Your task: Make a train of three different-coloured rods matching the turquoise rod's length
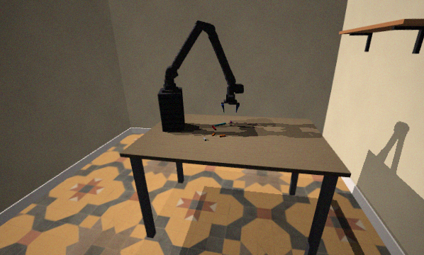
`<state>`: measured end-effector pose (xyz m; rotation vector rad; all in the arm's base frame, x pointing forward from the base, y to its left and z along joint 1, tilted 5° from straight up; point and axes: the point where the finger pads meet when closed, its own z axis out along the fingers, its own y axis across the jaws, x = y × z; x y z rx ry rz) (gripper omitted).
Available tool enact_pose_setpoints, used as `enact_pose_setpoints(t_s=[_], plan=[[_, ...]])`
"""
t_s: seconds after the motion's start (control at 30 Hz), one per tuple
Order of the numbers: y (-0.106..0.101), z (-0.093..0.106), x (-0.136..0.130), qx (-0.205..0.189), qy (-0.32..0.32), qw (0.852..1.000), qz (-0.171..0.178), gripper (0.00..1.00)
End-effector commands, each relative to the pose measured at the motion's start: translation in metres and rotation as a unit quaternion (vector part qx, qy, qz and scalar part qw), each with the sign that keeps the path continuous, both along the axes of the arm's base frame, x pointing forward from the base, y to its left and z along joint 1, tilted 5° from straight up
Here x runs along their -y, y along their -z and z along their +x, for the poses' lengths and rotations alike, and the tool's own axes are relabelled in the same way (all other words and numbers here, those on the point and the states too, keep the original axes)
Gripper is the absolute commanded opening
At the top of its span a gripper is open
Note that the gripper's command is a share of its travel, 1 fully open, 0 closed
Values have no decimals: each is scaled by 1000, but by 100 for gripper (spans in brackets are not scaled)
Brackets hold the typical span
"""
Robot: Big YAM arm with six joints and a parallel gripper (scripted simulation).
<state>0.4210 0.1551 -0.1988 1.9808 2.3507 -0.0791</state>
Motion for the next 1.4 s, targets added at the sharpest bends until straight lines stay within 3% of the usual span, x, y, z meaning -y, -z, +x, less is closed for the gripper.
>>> enact_pose_setpoints(t_s=[0.0, 0.27, 0.37, 0.47, 0.57, 0.83, 0.87, 1.03, 1.07, 1.1, 1.13, 1.2, 1.23, 1.37], plan=[[-11, 12, 3, 17, -54, 998, 5, 100], [-12, 7, 4, 14, -145, 989, 2, 100], [-11, 7, 15, 10, -187, 982, -1, 100], [-11, 7, 15, 10, -187, 982, -1, 100], [-10, 5, 20, 6, -243, 970, -3, 100], [-9, 1, 25, 1, -303, 953, -6, 100], [-9, 0, 29, -1, -333, 943, -7, 100], [-9, -2, 23, -1, -339, 941, -7, 100], [-8, -2, 32, -4, -365, 931, -9, 100], [-8, -2, 32, -4, -365, 931, -9, 100], [-8, -4, 35, -7, -397, 918, -10, 100], [-8, -4, 35, -7, -397, 918, -10, 100], [-7, -6, 38, -10, -430, 903, -12, 100], [-5, -8, 30, -11, -439, 898, -12, 100]])
